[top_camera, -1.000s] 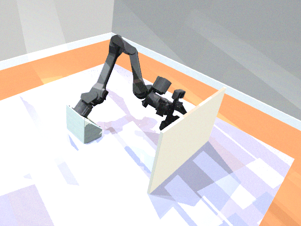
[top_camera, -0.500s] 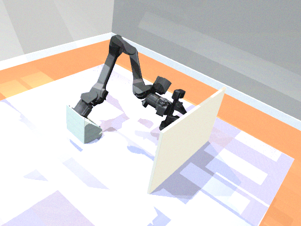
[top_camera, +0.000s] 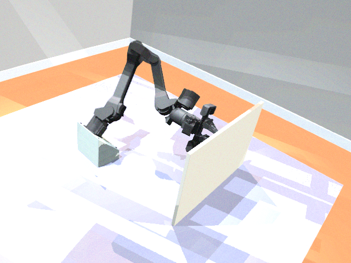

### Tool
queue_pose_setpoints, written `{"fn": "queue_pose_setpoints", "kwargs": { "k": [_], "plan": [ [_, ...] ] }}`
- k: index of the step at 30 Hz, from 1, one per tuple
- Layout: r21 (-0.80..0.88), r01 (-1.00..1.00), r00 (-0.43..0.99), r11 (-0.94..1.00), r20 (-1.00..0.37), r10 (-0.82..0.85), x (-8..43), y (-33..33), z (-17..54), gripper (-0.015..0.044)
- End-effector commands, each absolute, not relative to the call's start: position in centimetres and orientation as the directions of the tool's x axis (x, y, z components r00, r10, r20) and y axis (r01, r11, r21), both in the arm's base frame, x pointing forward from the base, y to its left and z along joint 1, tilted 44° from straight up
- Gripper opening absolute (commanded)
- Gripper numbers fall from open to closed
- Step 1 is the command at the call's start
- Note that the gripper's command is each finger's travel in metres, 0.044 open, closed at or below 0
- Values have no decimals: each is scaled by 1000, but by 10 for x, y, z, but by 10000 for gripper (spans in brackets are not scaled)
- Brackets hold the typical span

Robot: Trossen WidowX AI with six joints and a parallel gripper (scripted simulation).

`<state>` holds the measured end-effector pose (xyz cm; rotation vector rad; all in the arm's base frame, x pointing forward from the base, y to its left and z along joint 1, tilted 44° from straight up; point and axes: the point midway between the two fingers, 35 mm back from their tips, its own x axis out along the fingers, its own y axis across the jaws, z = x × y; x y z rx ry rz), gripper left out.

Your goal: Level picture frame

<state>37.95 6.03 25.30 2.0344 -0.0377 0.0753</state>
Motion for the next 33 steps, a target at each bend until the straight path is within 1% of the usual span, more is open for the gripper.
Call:
{"fn": "queue_pose_setpoints", "kwargs": {
  "k": [1,33],
  "plan": [
    [888,-75,997,-454,82,-6,380,56,256,0],
    [888,-75,997,-454,81,-6,380,59,250,0]
  ]
}}
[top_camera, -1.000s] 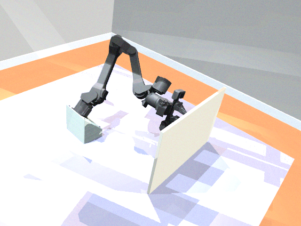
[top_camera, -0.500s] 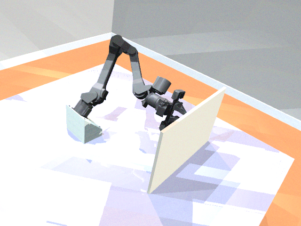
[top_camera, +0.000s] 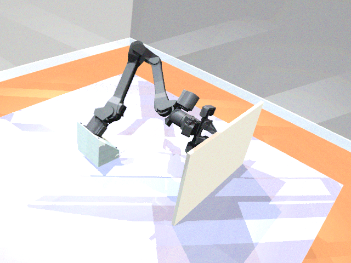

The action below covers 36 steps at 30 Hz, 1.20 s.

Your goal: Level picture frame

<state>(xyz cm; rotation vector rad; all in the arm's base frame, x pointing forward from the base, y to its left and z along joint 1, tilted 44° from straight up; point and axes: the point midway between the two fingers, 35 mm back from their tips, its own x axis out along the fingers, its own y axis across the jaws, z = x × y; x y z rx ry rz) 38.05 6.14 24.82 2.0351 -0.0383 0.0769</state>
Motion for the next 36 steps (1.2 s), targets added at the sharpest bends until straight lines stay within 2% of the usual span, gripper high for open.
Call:
{"fn": "queue_pose_setpoints", "kwargs": {
  "k": [1,24,36],
  "plan": [
    [888,-75,997,-454,81,-6,380,60,250,0],
    [889,-63,997,-454,73,3,381,62,247,0],
    [839,-60,997,-540,73,3,381,62,247,0]
  ]
}}
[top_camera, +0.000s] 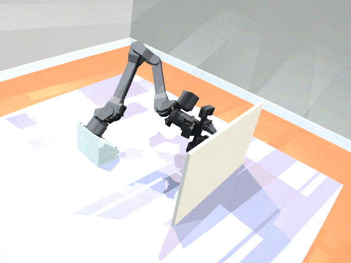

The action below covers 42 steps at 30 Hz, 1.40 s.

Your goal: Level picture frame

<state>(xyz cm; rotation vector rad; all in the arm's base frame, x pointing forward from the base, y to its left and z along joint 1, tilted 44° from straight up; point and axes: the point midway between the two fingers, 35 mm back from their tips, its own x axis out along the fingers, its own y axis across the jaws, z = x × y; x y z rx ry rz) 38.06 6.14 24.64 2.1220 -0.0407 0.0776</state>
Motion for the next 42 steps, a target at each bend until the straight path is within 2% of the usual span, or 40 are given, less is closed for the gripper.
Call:
{"fn": "queue_pose_setpoints", "kwargs": {
  "k": [1,41,42],
  "plan": [
    [839,-60,997,-540,73,3,381,62,247,0],
    [707,-50,997,-705,76,5,381,61,247,0],
    [720,-52,997,-692,74,2,381,60,247,26]
  ]
}}
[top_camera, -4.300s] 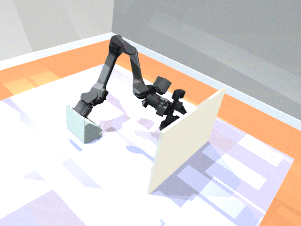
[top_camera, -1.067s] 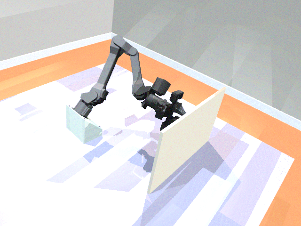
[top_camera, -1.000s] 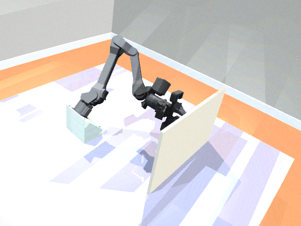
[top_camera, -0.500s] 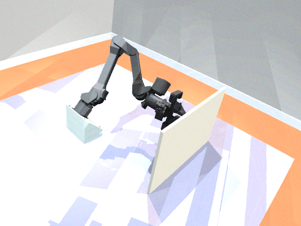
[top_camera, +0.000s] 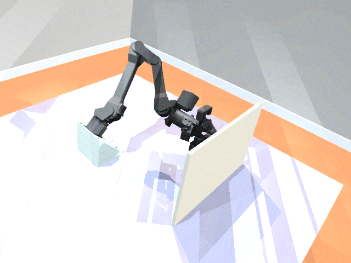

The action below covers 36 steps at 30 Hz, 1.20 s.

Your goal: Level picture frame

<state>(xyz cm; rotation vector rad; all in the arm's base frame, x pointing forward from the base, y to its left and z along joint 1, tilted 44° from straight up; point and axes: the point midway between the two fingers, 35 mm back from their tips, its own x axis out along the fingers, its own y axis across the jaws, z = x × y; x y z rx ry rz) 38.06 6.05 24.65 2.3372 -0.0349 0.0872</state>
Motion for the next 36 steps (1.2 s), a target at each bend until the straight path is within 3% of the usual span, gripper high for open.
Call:
{"fn": "queue_pose_setpoints", "kwargs": {
  "k": [1,9,14,23,29,36],
  "plan": [
    [720,-52,997,-692,74,2,381,60,247,53],
    [720,-52,997,-692,74,2,381,60,247,260],
    [731,-54,997,-680,74,1,374,62,247,260],
    [870,-69,997,-489,76,-5,293,66,238,260],
    [875,-71,997,-478,81,1,283,68,241,260],
    [909,-75,997,-410,81,-3,231,70,259,260]
  ]
}}
